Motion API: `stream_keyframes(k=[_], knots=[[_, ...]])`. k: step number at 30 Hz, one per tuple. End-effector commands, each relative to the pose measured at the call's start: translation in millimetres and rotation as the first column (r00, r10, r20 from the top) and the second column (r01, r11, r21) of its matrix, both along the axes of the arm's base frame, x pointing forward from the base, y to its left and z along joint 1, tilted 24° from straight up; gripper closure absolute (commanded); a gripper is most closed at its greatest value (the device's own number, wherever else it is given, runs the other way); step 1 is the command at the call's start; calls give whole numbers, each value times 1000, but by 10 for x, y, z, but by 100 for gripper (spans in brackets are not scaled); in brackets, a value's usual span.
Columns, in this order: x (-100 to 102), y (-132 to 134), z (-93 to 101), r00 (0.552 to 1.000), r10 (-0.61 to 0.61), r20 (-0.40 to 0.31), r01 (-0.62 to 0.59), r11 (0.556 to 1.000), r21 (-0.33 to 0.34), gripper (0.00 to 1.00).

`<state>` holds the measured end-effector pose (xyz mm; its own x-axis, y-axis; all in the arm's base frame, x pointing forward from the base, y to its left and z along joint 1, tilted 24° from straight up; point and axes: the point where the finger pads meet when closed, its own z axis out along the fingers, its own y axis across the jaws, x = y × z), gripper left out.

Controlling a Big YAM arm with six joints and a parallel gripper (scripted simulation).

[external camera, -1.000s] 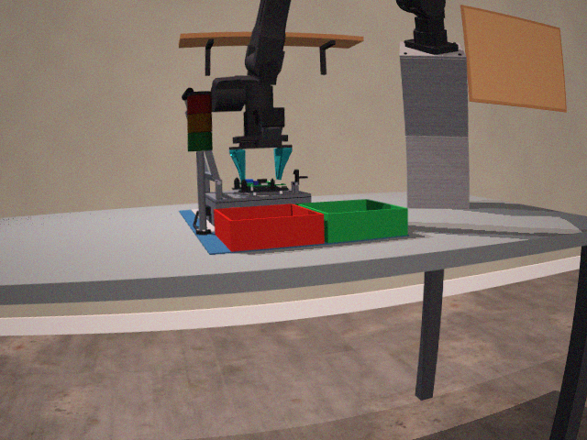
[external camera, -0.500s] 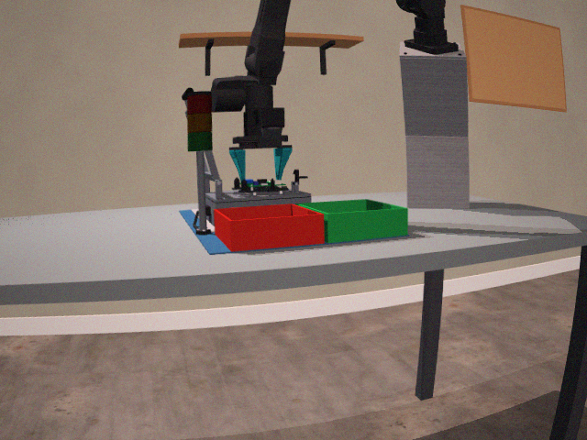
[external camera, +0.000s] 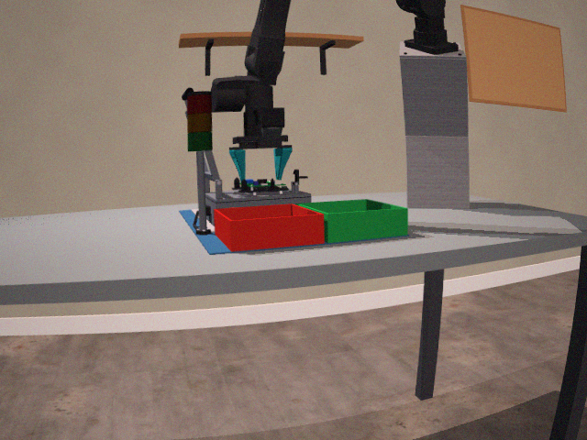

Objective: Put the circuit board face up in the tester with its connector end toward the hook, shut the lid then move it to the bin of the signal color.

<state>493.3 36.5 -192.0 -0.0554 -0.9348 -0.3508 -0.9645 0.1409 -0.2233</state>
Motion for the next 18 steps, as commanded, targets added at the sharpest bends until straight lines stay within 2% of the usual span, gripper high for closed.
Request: stream_keyframes(k=[1, 13, 14, 18], knots=[[39, 38, -48, 1000, 0, 4, 0, 1000, 0, 28], [41, 41, -77, 1000, -1, 5, 1, 1000, 1, 28], [39, 40, -78, 1000, -2, 4, 2, 1000, 1, 8], [38, 39, -78, 1000, -1, 4, 1, 1000, 0, 8]])
